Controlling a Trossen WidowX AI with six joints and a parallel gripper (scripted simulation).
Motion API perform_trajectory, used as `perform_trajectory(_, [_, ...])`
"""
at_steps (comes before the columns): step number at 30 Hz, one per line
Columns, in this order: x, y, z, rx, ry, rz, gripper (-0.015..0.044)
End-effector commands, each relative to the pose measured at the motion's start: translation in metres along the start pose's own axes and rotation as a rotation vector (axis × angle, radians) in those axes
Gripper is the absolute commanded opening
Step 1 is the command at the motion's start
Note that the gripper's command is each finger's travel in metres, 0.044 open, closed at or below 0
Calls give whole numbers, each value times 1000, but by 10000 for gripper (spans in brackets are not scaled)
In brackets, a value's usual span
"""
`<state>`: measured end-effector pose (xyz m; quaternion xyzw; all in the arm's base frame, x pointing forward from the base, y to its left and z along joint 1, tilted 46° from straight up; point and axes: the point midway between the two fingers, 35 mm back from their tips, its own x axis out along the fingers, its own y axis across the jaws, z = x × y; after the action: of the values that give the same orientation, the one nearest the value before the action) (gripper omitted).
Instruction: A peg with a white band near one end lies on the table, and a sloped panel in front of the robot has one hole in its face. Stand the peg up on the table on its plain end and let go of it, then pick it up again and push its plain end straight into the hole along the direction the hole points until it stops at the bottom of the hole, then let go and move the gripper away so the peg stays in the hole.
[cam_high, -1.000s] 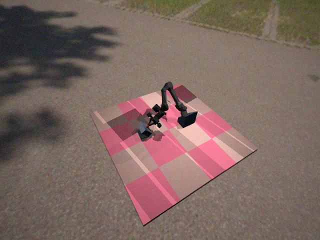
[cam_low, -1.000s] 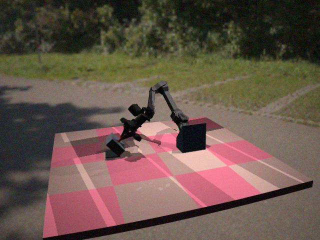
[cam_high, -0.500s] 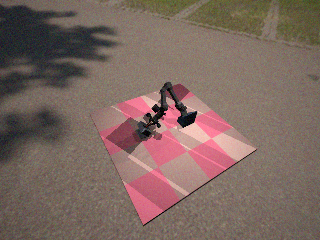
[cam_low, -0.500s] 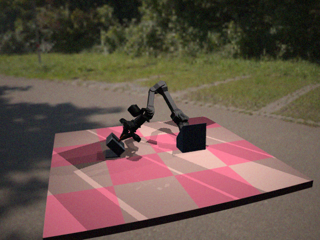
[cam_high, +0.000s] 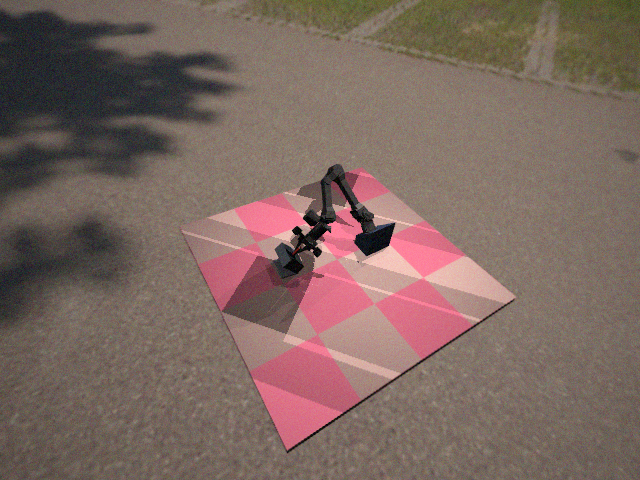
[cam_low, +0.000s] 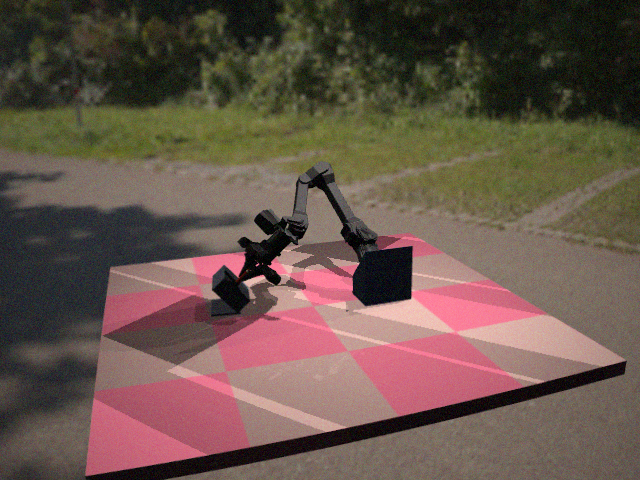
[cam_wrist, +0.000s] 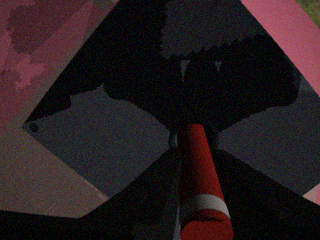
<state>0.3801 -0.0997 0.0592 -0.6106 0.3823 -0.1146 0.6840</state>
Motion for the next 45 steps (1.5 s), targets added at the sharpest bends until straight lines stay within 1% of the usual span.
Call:
perform_trajectory(1, [0, 0, 0, 0, 0, 0, 0])
perform_trajectory(5, [0, 0, 0, 0, 0, 0, 0])
perform_trajectory(22, [-3, 0, 0, 0, 0, 1, 440])
perform_trajectory(45, [-32, -2, 5, 3, -4, 2, 440])
